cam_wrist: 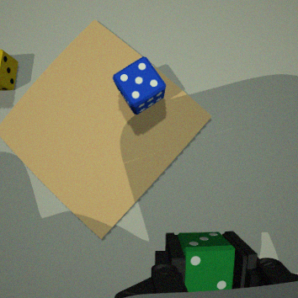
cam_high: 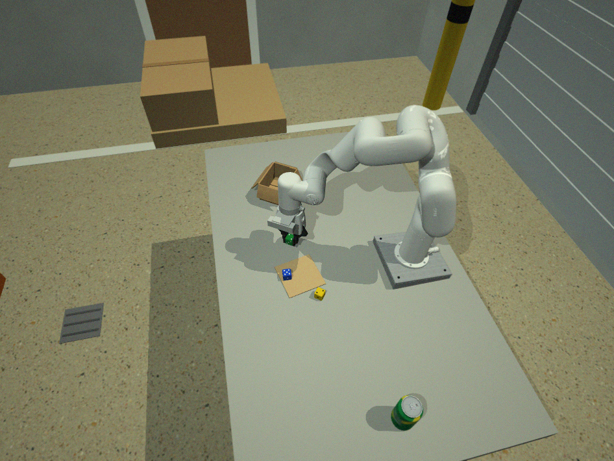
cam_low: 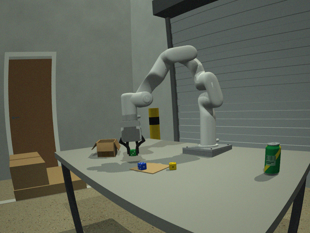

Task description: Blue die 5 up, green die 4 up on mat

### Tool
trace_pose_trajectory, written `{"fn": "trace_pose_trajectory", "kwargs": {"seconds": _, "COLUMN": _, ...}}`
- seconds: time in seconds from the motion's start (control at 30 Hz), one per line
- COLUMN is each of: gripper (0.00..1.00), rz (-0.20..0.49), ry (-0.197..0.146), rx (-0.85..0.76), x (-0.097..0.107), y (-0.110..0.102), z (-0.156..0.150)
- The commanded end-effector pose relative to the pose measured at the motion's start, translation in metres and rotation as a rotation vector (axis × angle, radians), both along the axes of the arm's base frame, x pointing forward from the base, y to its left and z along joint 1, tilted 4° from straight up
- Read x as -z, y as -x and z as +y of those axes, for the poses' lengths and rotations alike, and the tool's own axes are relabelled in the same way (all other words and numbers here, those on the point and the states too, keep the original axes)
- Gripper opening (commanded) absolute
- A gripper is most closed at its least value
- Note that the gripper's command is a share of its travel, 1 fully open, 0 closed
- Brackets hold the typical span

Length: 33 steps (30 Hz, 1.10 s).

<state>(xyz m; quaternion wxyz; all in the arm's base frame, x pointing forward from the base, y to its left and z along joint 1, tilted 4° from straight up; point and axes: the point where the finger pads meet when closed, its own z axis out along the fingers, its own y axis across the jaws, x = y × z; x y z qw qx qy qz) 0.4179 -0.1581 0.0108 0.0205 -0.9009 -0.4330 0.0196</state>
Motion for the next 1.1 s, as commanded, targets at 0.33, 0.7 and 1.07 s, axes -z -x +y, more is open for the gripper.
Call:
{"fn": "trace_pose_trajectory", "kwargs": {"seconds": 0.33, "gripper": 0.27, "rz": -0.004, "ry": 0.002, "rx": 0.0, "x": -0.056, "y": -0.005, "z": 0.001}}
{"fn": "trace_pose_trajectory", "kwargs": {"seconds": 0.7, "gripper": 0.27, "rz": -0.005, "ry": 0.0, "rx": -0.035, "x": -0.056, "y": -0.006, "z": 0.004}}
{"fn": "trace_pose_trajectory", "kwargs": {"seconds": 1.07, "gripper": 0.27, "rz": -0.007, "ry": -0.013, "rx": -0.359, "x": -0.053, "y": -0.017, "z": 0.038}}
